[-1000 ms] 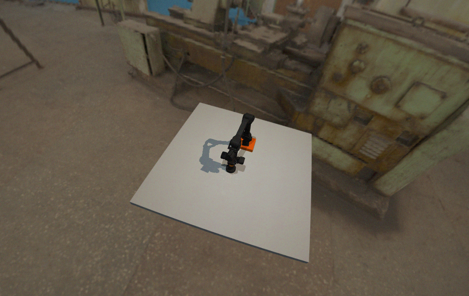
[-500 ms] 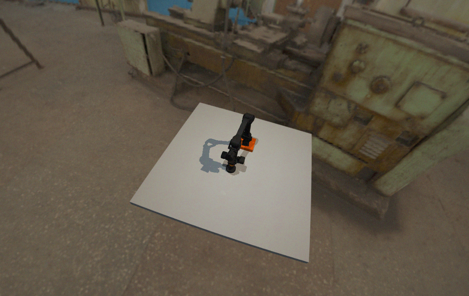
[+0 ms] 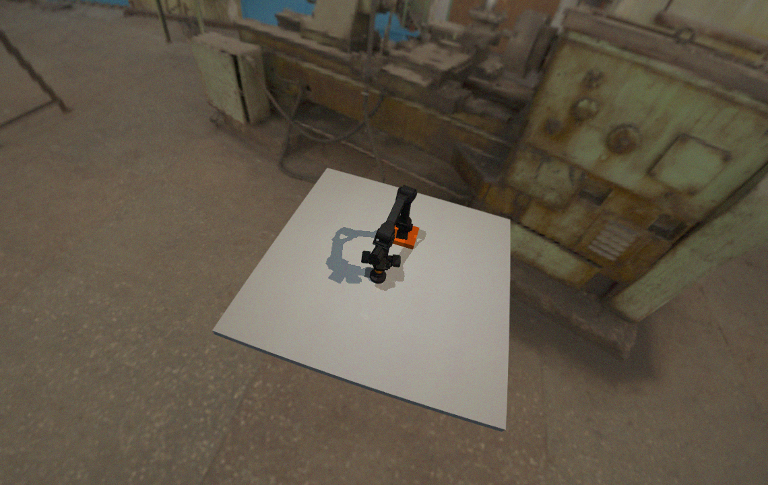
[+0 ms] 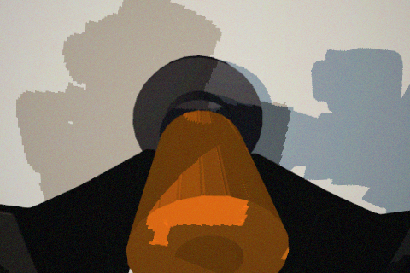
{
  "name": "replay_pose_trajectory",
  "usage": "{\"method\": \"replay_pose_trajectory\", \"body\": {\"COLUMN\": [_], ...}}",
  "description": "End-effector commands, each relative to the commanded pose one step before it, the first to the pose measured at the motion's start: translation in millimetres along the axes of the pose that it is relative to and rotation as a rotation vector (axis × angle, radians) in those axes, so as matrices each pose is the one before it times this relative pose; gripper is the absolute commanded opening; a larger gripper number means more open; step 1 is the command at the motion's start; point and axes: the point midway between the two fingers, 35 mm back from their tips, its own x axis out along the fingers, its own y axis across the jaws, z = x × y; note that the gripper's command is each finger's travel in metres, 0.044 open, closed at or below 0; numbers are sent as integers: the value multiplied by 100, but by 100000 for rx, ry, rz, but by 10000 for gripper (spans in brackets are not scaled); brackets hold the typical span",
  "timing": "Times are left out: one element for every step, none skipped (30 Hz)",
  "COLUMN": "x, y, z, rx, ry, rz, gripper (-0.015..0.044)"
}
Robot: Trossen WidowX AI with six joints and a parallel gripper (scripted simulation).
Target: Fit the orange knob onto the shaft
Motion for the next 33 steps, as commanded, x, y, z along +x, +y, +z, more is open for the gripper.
{"method": "replay_pose_trajectory", "body": {"x": [6, 1, 61, 1, 1, 1, 0, 0, 0, 0, -115, -165, -67, -68, -55, -4, -5, -4, 1, 14, 36, 60, 69, 33, 8, -21, -43, 145, 162, 7, -69, 0, -1], "y": [4, 16, 17, 20, 19, 25, 0, 0, 0, 0, 14, 15, -9, -7, 18, 0, -1, -4, -9, -18, -35, -51, -57, -42, -23, -17, -14, -4, -1, 15, 0, 0, -36], "z": [-83, -30, -33, -39, -36, -45, 0, 0, 0, 0, -29, -31, 23, 19, -43, 0, 3, 9, 17, 32, 57, 72, 70, 44, 21, 19, 18, 6, 5, -19, 0, 0, 48], "rx": [-474, 0, 0, 0, 0, 0, 0, 0, 0, 0, 0, 0, 0, 0, 0, -873, -1666, -2827, -3228, -3870, -4360, -3076, -1044, 0, 0, 0, 0, 0, 0, 0, 0, 0, 0], "ry": [-22, 3, 3, 4, 3, 4, 0, 0, 0, 0, 2, 2, -2, -2, 4, 0, 0, 0, -1, -2, -5, -6, -6, -4, -2, -2, -2, 0, 0, 2, 0, 0, -5], "rz": [-210, 2, 2, 2, 2, 2, 0, 0, 0, 0, 1, 2, -1, -1, 2, 0, 0, 0, -1, -1, -3, -5, -6, -4, -2, -2, -1, 0, 0, 1, 0, 0, -3], "gripper": [0, 0, 0, 0, 0, 0, 0, 0, 0, 0, 0, 0, 0, 0, 0, 0, 0, 0, 0, 0, 0, 0, 0, 0, 0, 0, 0, 0, 0, 0, 0, 0, 0]}}
